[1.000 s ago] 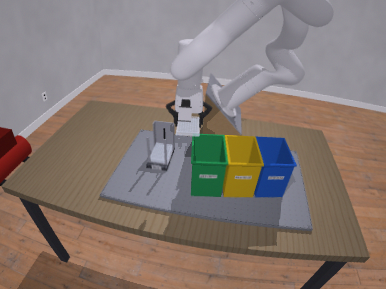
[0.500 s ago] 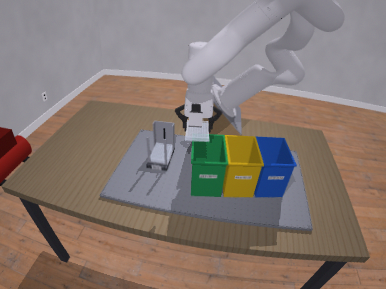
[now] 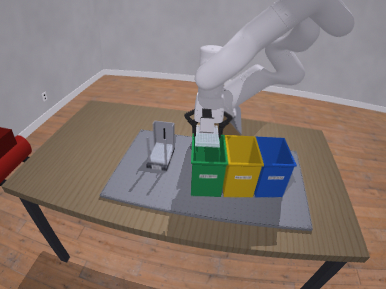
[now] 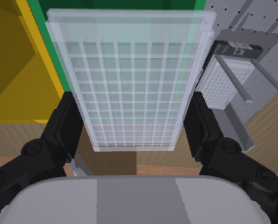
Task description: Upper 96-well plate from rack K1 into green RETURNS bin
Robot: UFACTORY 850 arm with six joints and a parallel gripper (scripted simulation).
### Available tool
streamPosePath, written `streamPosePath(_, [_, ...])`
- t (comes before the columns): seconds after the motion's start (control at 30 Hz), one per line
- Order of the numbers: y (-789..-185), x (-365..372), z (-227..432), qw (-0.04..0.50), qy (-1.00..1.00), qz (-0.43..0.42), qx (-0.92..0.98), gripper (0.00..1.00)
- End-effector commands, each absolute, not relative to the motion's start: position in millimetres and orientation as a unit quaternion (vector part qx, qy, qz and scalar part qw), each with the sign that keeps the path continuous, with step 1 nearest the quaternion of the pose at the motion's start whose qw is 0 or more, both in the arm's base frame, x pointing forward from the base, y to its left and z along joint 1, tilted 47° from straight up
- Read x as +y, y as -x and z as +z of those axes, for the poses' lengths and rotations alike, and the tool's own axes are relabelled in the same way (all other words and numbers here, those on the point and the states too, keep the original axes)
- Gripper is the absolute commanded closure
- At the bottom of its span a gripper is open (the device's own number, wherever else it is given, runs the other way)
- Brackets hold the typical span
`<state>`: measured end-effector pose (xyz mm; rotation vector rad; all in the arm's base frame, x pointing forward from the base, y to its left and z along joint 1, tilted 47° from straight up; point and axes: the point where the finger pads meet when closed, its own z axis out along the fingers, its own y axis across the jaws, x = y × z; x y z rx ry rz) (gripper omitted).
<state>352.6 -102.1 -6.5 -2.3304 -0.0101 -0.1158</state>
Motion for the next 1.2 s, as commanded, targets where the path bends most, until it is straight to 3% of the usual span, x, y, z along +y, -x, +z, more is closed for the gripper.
streamPosePath(0.0, [-360.2,-95.6,1.0,0.393,0.919,-0.046,-0.004,1.0])
streamPosePath(1.17, [-361.5,-94.3,2.3,0.393,0.919,-0.046,-0.004,1.0])
